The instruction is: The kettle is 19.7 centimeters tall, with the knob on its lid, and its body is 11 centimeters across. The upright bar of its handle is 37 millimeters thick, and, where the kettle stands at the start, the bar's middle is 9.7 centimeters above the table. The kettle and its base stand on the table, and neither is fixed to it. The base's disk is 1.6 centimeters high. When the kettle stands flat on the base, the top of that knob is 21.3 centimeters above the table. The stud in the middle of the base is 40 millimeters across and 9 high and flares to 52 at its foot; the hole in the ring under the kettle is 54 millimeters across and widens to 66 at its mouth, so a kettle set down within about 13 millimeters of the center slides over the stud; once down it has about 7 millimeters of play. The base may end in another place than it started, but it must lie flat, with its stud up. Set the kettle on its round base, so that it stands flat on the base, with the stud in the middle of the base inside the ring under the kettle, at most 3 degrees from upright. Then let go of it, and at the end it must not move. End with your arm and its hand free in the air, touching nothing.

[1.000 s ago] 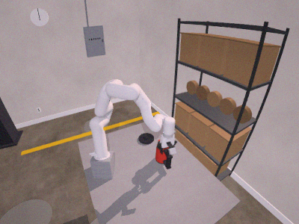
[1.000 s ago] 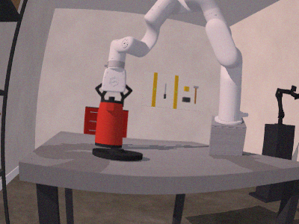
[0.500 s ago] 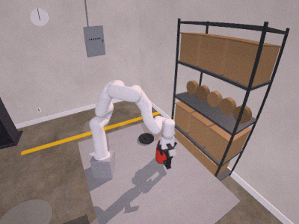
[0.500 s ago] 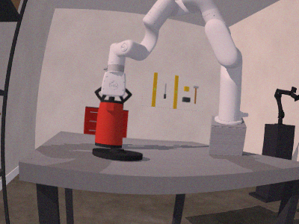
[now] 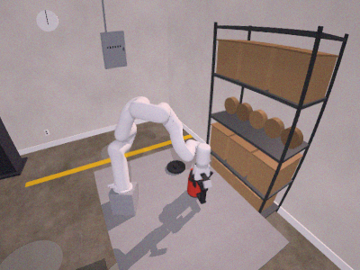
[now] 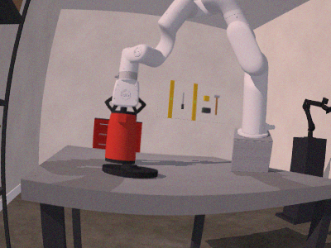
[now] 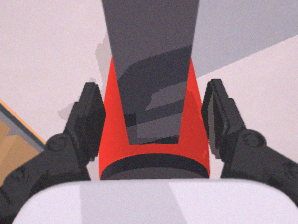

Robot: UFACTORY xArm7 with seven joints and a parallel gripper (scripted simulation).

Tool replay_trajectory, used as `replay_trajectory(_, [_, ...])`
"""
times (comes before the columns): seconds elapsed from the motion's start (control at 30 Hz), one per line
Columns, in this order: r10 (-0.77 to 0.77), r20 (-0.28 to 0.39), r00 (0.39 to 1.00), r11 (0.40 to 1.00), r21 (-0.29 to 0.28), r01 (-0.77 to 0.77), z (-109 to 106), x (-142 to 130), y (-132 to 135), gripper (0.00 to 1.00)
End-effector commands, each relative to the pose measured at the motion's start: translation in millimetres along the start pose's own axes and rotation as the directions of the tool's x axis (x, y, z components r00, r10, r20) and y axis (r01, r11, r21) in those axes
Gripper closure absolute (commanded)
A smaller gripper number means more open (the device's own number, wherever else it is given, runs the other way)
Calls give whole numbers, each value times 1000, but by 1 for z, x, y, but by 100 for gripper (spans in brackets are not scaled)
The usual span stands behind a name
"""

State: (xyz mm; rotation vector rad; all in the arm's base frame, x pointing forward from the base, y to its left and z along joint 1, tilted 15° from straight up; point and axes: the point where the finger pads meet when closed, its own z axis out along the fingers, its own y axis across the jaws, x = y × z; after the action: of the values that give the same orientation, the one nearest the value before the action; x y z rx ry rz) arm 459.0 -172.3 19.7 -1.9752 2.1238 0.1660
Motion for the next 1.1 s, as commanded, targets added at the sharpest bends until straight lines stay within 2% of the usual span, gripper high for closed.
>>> replay_trajectory(0.0, [0,-2,1000,1000,4,0,-2,1,-1,19])
replay_trajectory(0.47, [0,-2,1000,1000,4,0,-2,1,-1,19])
replay_trajectory(0.5, [0,-2,1000,1000,4,0,-2,1,-1,100])
replay_trajectory(1.07, [0,-2,1000,1000,4,0,-2,1,-1,100])
